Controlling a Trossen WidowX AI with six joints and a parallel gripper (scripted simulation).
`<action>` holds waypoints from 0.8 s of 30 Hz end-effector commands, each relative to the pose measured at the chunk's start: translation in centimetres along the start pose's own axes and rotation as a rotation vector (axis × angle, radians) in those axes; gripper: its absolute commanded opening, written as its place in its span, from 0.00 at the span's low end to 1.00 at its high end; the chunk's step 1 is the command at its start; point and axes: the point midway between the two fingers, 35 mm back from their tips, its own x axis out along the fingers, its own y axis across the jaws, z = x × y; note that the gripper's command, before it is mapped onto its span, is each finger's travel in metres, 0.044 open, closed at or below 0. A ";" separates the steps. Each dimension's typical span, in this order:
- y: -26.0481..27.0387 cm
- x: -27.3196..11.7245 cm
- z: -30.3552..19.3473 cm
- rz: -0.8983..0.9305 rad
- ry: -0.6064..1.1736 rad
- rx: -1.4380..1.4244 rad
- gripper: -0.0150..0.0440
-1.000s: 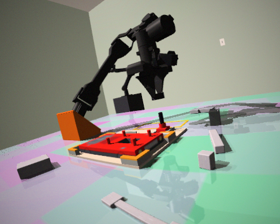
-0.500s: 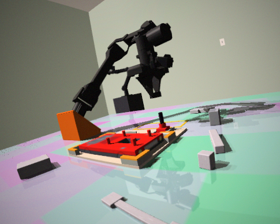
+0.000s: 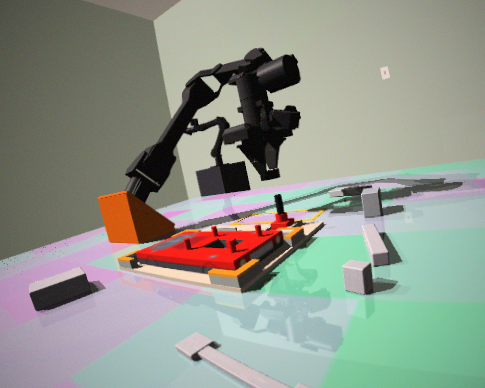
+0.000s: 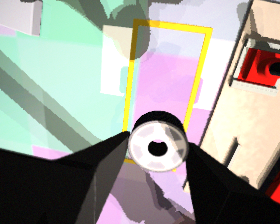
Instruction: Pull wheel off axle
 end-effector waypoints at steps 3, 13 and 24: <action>0.0 2.4 0.2 0.002 -0.003 0.003 0.25; 0.2 7.8 0.0 0.008 -0.003 0.003 0.25; 0.3 7.9 -0.2 0.004 0.004 -0.003 0.57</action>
